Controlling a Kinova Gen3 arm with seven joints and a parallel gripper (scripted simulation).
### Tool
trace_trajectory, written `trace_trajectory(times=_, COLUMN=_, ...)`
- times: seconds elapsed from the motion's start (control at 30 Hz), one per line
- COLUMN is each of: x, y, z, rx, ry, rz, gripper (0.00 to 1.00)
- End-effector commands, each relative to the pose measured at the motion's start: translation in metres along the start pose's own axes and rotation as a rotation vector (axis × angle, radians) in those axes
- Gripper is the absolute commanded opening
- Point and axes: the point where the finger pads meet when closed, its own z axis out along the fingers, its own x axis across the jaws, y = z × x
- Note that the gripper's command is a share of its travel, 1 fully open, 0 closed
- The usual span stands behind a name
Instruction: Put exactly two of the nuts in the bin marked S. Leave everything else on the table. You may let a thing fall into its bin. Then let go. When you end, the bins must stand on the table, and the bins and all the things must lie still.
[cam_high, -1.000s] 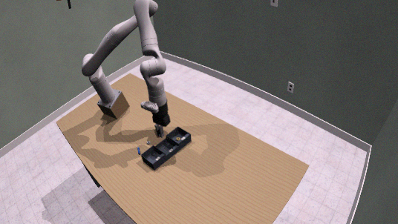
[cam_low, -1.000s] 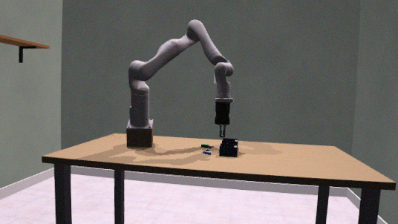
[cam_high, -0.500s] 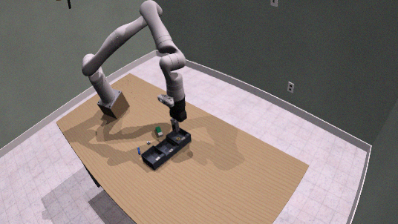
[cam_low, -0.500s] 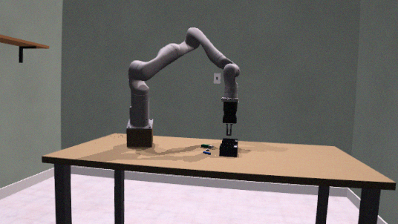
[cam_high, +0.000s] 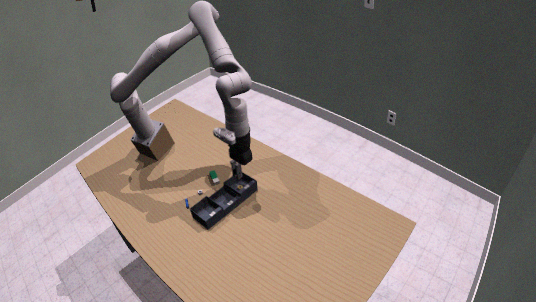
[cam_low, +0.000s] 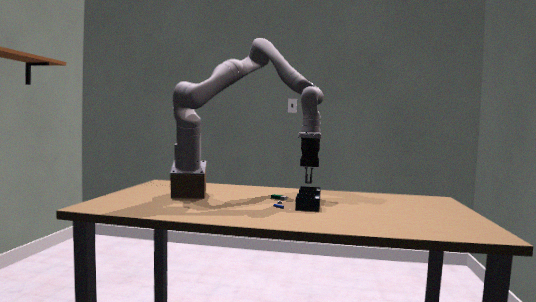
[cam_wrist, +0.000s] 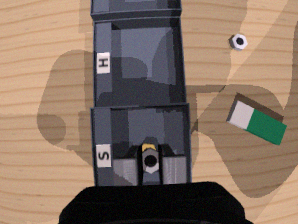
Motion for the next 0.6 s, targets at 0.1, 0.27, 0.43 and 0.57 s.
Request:
trace_trajectory(times=0.1, x=0.000, y=0.000, z=-0.001, rx=-0.001, ry=-0.001, rz=0.000, gripper=0.34)
trace_trajectory(times=0.27, x=0.000, y=0.000, z=0.001, rx=-0.001, ry=-0.001, rz=0.000, gripper=0.34)
trace_trajectory(times=0.43, x=0.000, y=0.000, z=0.011, rx=-0.001, ry=-0.001, rz=0.000, gripper=0.34)
trace_trajectory(times=0.57, x=0.000, y=0.000, z=0.019, rx=-0.001, ry=-0.001, rz=0.000, gripper=0.34)
